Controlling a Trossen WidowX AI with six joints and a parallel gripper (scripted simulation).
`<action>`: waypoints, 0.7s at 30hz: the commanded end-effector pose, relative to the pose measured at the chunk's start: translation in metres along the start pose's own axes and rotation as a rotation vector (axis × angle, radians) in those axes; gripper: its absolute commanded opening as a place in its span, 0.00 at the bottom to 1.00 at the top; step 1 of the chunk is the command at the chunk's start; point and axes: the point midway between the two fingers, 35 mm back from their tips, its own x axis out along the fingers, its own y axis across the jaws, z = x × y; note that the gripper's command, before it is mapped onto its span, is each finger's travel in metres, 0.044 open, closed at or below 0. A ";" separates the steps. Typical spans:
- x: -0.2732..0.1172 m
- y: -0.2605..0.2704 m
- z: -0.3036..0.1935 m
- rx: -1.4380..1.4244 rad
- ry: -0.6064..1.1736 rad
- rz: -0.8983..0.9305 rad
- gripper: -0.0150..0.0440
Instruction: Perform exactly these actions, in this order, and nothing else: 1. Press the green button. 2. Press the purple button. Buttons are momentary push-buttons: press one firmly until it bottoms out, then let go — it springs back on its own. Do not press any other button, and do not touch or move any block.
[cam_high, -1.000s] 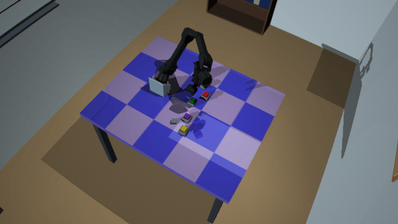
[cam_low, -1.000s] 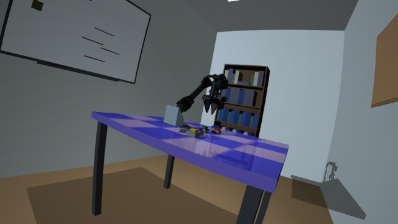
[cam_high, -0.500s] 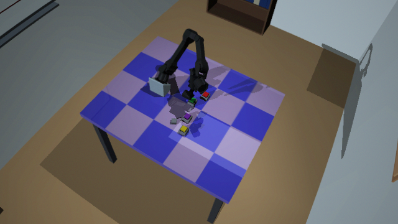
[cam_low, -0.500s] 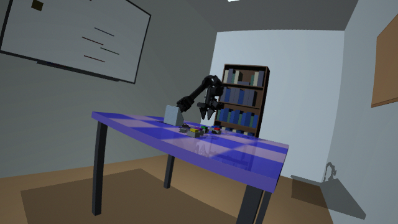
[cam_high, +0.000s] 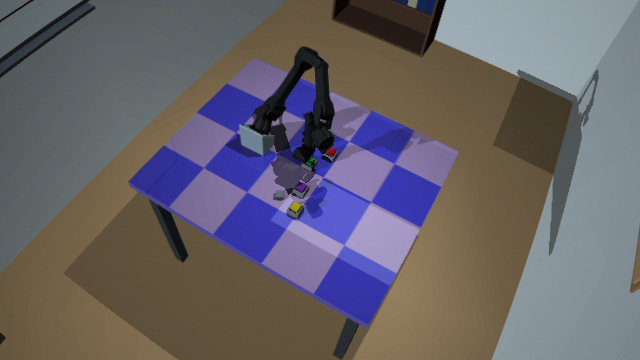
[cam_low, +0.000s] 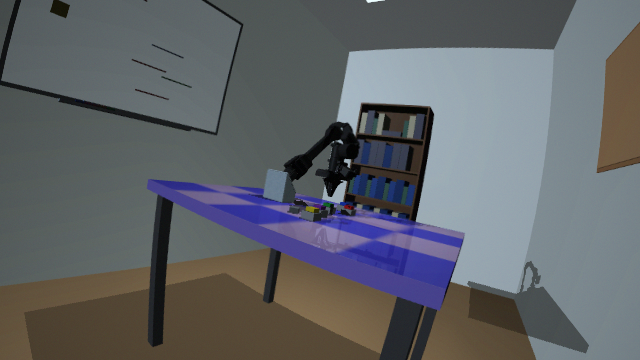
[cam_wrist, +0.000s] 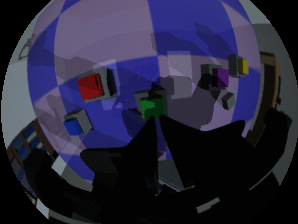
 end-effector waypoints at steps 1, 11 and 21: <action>0.001 0.001 0.001 0.001 -0.003 0.004 0.29; 0.012 0.000 0.001 0.001 -0.004 0.004 0.29; 0.028 0.001 0.001 0.001 -0.004 0.005 0.29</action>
